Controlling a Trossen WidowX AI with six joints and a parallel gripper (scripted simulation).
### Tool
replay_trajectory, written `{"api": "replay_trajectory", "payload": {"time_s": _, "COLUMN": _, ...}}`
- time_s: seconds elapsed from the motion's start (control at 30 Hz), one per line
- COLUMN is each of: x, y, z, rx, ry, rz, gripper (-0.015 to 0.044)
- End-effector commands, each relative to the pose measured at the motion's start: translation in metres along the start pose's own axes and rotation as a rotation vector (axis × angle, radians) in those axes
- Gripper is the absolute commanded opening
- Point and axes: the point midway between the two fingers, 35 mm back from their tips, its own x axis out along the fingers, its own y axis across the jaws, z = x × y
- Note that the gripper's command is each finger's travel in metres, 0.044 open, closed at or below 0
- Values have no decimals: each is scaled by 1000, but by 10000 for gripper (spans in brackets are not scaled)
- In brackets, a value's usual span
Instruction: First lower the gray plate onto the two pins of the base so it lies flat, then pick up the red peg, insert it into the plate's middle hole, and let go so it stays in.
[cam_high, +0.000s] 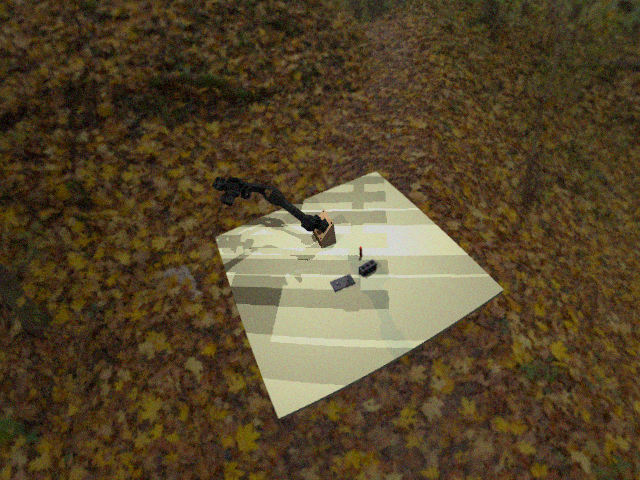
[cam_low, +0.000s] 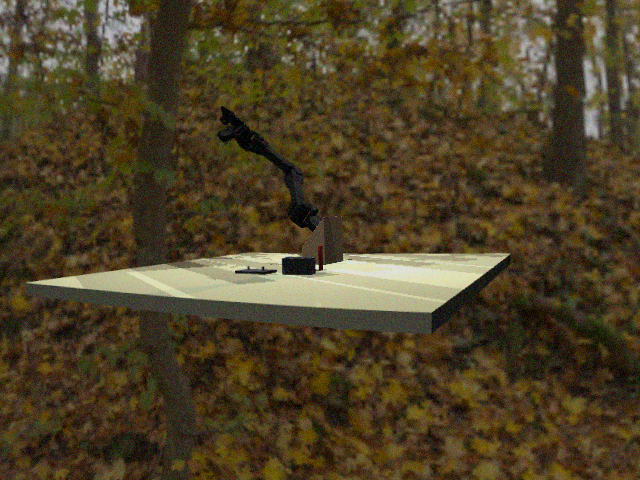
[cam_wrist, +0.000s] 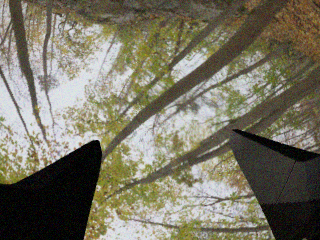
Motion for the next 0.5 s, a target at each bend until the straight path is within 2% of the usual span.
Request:
{"api": "replay_trajectory", "payload": {"time_s": 0.0, "x": 0, "y": 0, "z": 0, "rx": 0, "ry": 0, "rz": 0, "gripper": 426}}
{"api": "replay_trajectory", "payload": {"time_s": 0.1, "x": 11, "y": -10, "z": 9, "rx": -4, "ry": 22, "rz": -38, "gripper": 440}}
{"api": "replay_trajectory", "payload": {"time_s": 0.23, "x": 57, "y": -46, "z": 50, "rx": 103, "ry": -18, "rz": -170, "gripper": 440}}
{"api": "replay_trajectory", "payload": {"time_s": 0.47, "x": 114, "y": -118, "z": 97, "rx": 221, "ry": -94, "rz": -379, "gripper": 440}}
